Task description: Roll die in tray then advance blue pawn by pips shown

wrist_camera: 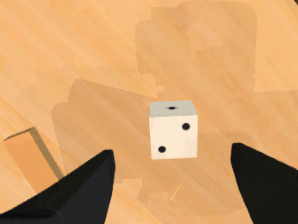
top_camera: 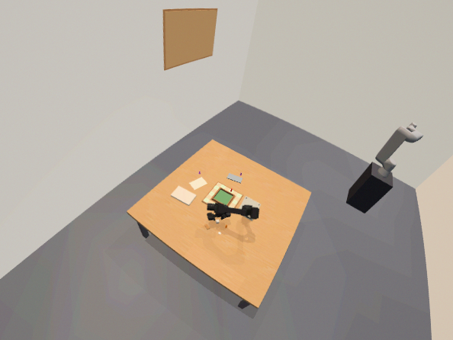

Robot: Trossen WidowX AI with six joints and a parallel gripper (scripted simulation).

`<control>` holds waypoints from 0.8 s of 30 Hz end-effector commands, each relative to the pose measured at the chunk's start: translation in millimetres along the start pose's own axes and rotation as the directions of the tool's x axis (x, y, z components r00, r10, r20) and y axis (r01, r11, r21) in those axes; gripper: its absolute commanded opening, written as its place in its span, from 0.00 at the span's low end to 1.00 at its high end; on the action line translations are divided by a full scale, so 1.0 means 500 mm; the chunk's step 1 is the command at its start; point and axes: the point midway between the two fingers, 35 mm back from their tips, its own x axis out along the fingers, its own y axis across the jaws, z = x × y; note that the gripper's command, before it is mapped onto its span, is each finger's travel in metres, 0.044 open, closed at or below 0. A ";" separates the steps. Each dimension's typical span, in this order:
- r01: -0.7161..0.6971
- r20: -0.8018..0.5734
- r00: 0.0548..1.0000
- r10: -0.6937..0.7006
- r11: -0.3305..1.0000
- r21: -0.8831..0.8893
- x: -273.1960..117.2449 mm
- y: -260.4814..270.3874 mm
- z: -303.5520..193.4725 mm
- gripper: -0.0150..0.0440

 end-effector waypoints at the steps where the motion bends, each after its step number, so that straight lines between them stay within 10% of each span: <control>1: 0.005 0.003 1.000 -0.005 1.000 0.007 0.012 -0.003 0.003 0.72; 19: 0.003 0.002 1.000 -0.003 1.000 0.007 0.065 -0.003 0.001 0.72; 24: 0.003 0.002 1.000 -0.003 1.000 0.007 0.065 -0.003 0.001 0.50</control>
